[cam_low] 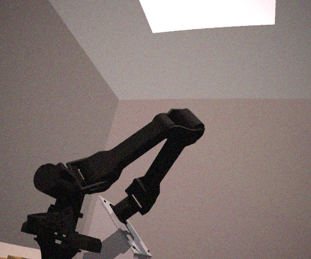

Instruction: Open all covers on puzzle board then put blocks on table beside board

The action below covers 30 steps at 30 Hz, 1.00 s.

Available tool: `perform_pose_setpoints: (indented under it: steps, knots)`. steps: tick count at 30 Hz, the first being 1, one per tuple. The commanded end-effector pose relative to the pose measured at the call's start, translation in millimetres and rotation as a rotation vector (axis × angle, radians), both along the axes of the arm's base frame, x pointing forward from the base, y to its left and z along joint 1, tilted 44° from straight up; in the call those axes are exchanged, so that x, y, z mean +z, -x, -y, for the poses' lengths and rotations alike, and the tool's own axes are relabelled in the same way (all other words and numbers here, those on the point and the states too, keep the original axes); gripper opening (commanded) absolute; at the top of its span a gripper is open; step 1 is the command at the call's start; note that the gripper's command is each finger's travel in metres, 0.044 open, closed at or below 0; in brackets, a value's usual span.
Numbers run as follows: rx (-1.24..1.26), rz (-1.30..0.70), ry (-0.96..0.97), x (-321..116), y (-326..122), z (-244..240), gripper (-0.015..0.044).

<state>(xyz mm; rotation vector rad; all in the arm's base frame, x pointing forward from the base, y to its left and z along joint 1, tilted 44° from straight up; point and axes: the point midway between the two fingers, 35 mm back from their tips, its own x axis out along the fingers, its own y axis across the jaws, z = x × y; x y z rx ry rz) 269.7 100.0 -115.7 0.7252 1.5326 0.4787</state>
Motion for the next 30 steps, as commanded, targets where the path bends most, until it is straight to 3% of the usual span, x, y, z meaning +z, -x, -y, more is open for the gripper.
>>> perform_pose_setpoints:
  steps: [1,30]
  knots:
    - [0.001,0.001,0.0,2.1,-0.3,2.2,0.008]
    - [-0.002,-0.001,-0.002,28.5,0.1,28.9,0.008]
